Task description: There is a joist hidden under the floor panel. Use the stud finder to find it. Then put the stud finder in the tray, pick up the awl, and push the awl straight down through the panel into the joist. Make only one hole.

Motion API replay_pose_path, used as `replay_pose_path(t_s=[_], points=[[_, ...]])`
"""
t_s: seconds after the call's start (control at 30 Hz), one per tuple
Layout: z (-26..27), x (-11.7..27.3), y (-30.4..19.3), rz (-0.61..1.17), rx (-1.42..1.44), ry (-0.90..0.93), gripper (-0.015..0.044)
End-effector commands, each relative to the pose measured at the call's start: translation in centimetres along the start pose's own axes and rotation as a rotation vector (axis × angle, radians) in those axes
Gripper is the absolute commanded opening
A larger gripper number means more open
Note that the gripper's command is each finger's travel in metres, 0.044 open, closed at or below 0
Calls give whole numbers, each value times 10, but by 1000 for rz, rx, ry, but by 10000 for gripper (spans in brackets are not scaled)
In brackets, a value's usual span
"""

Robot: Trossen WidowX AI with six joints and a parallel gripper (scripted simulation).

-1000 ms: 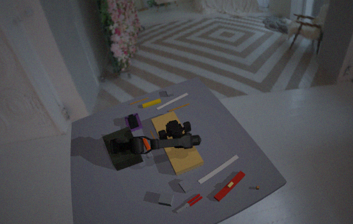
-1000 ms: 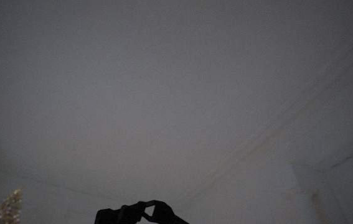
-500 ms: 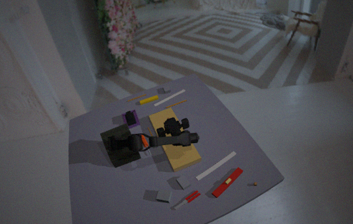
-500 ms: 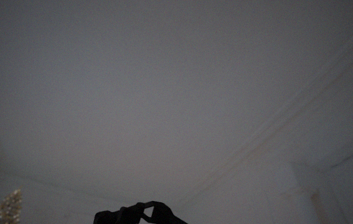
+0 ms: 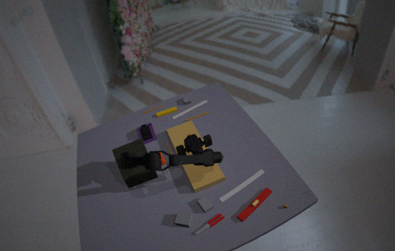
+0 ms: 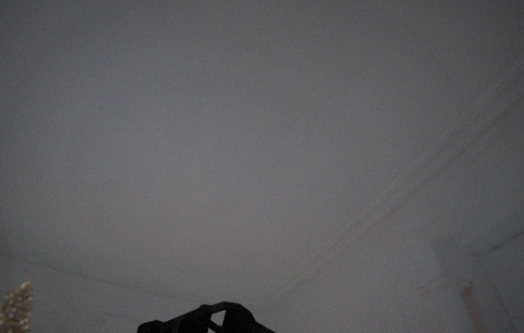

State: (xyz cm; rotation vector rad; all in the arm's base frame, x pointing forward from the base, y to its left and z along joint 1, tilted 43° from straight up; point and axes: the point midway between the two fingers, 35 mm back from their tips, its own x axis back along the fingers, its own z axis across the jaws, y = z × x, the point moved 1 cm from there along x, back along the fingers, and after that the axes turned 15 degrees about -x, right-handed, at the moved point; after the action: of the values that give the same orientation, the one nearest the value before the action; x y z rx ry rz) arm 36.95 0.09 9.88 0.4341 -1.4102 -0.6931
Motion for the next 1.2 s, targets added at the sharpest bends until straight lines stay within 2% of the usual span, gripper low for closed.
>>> replay_pose_path(t_s=[0.0, 1.17], points=[[-2, -1, -7, -1, 0, 2, 0], [-13, -5, -51, 0, 0, 2, 0]])
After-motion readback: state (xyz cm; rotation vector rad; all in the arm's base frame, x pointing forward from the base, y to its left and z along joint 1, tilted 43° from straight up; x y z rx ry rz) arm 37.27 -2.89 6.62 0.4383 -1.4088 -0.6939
